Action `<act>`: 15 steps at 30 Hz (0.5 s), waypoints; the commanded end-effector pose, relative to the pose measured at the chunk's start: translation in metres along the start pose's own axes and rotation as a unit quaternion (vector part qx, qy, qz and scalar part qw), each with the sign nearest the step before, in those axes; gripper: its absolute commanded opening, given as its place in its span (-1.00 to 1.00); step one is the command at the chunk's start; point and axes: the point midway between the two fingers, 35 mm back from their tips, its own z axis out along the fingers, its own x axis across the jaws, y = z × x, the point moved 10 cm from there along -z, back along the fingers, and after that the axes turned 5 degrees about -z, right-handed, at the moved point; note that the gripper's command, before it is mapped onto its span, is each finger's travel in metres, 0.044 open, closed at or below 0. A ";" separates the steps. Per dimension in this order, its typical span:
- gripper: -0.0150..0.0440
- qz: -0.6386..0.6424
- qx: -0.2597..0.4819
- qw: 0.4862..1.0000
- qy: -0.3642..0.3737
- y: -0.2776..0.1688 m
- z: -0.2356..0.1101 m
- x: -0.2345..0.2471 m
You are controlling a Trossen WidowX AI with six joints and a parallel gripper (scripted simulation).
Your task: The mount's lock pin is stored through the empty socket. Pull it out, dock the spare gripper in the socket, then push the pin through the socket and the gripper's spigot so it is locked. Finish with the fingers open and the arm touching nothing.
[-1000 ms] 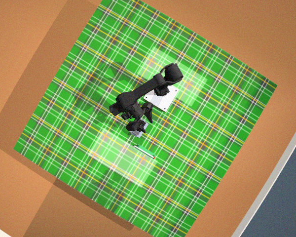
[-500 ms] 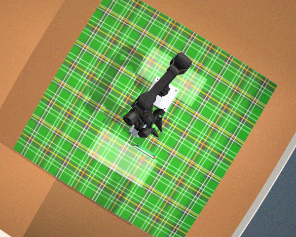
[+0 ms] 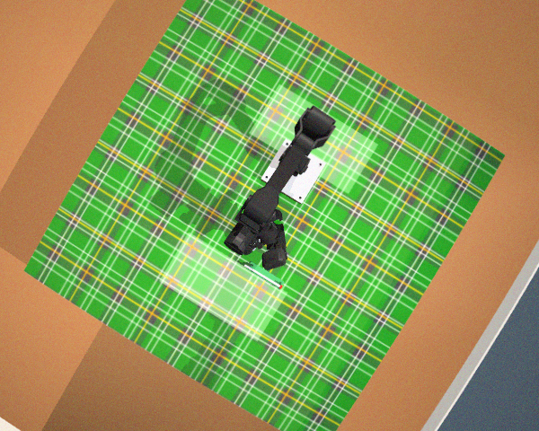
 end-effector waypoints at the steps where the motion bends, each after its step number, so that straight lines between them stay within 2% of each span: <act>1: 0.12 -0.363 0.022 0.913 -0.184 0.034 0.033 0.054; 4: 0.12 -0.490 0.065 0.833 -0.250 0.046 0.052 0.072; 9: 0.12 -0.592 0.116 0.740 -0.298 0.054 0.072 0.086; 15: 0.12 -0.693 0.191 0.606 -0.341 0.061 0.098 0.100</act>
